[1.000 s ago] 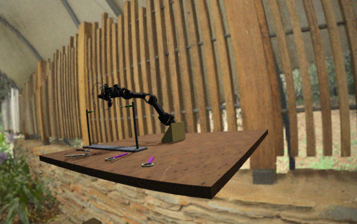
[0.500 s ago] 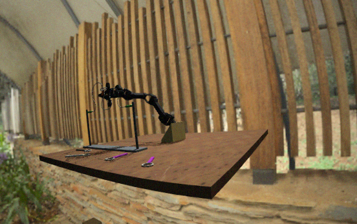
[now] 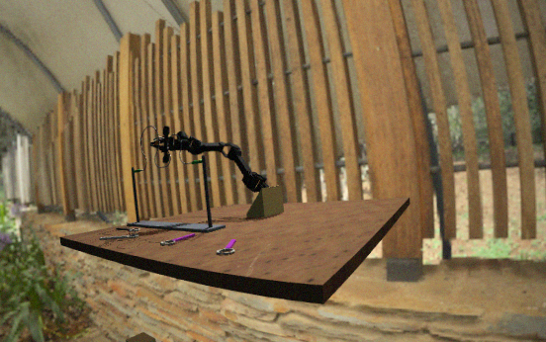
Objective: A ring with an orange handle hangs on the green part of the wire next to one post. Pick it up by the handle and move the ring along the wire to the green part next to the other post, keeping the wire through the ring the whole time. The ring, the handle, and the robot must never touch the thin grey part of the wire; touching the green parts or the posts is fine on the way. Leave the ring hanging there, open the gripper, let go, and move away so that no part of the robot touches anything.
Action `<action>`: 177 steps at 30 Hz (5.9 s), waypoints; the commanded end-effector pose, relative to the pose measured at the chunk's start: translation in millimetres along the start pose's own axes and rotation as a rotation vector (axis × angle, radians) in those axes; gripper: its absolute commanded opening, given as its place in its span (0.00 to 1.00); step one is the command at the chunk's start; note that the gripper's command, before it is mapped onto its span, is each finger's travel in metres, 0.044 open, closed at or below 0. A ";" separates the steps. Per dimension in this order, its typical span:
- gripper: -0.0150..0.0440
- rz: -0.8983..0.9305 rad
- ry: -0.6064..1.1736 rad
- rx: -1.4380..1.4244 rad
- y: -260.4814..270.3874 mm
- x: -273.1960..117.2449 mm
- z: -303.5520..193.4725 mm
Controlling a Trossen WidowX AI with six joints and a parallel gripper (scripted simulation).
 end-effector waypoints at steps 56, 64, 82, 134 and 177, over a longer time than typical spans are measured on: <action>0.00 -0.363 0.013 -0.618 -7.7 1.1 -5.0; 0.00 -0.393 0.015 -0.670 -5.4 2.0 -6.9; 0.00 -0.339 0.019 -0.575 17.6 8.7 -19.4; 0.00 0.275 0.018 0.477 160.5 -7.6 11.4; 0.00 0.718 0.007 1.228 190.7 -63.0 110.3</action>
Point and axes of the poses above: the point midway between the two fingers, 35 mm back from their tips, its own x axis out along the fingers, its own y axis across the jaws, z = x × y, the point moved 4 cm from there along -x, back along the fingers, and after that the axes turned 13 degrees about -x, right-handed, at the moved point
